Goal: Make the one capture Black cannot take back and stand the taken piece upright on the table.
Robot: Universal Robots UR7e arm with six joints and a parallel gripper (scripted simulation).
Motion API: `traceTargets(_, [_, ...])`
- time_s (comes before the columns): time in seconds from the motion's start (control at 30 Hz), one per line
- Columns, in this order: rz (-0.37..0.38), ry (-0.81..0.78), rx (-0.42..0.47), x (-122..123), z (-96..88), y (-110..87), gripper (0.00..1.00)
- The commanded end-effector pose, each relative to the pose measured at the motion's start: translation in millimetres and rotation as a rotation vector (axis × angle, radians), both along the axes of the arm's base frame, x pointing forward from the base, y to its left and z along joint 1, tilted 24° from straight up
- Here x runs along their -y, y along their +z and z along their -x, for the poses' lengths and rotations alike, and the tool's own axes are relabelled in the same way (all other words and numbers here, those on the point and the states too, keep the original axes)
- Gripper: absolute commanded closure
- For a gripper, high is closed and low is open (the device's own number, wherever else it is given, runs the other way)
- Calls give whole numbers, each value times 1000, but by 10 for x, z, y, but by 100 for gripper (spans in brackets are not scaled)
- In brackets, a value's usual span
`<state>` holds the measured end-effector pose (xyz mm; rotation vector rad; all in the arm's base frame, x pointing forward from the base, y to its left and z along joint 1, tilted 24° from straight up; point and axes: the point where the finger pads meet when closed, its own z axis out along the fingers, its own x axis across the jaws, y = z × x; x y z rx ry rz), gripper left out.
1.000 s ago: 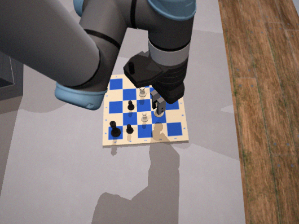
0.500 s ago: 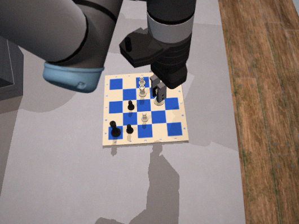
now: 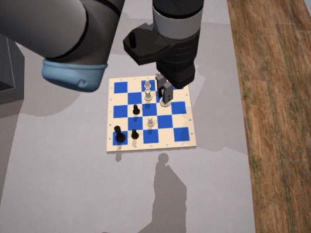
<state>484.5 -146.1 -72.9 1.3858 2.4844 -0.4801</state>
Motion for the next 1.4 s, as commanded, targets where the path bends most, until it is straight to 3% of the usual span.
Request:
traceTargets(0.0, [0,15,-6,-115,74,-62,100])
traceTargets(0.13, [3,77,-34,-548,427,-301,100])
traceTargets(0.2, [3,77,-34,-548,427,-301,100])
traceTargets(0.33, [9,147,-64,-965,883,-495,100])
traceTargets(0.43, [12,172,-75,-1094,1057,-545,100])
traceTargets(1.0, [12,174,-76,-1103,1074,-556,100])
traceTargets(1.37, [12,174,-76,-1037,1063,-705,100])
